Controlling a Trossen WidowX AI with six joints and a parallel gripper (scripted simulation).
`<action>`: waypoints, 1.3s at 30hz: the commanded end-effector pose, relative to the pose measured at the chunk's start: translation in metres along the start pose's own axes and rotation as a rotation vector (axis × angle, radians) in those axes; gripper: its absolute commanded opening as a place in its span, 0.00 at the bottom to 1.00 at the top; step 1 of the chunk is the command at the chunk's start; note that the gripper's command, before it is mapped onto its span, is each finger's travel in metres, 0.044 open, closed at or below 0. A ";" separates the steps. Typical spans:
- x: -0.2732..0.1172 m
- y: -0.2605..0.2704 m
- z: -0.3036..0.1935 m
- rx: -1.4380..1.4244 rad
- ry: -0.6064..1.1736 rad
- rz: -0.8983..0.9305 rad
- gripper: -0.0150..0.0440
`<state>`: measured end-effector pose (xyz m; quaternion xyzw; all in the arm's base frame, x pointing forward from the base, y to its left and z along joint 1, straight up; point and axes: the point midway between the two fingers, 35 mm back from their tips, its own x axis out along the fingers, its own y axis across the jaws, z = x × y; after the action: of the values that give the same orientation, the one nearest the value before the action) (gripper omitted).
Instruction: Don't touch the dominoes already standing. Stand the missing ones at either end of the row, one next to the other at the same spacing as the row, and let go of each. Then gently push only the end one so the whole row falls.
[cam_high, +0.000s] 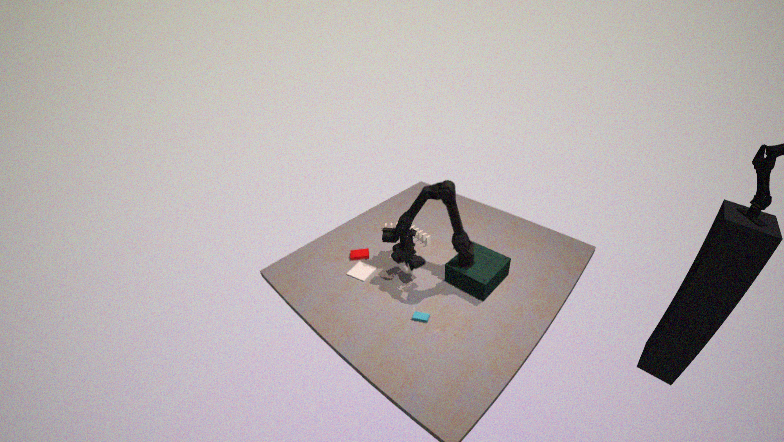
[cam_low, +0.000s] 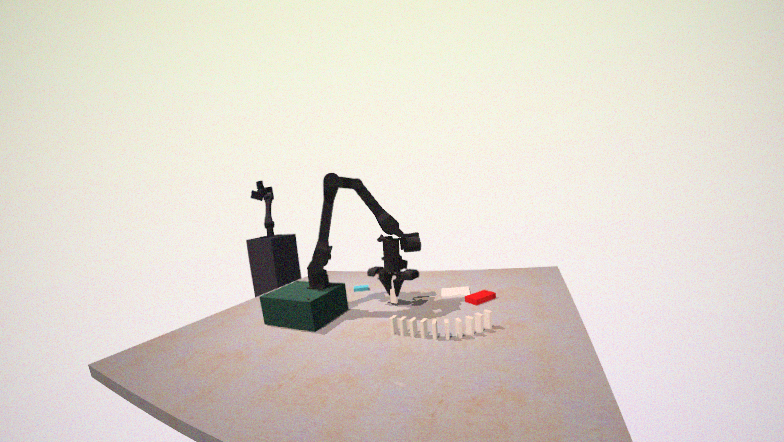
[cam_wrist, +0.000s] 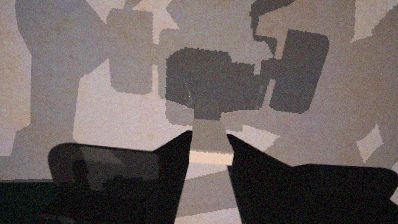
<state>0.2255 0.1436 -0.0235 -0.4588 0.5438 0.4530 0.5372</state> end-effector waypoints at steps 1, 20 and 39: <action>-0.046 -0.009 0.008 -0.003 -0.026 -0.026 0.44; -0.126 -0.065 -0.079 0.631 -0.028 -0.034 0.44; -0.107 -0.105 -0.220 1.511 -0.032 -0.019 0.44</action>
<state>0.2913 -0.0895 0.0997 0.0292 0.6898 -0.0395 0.7224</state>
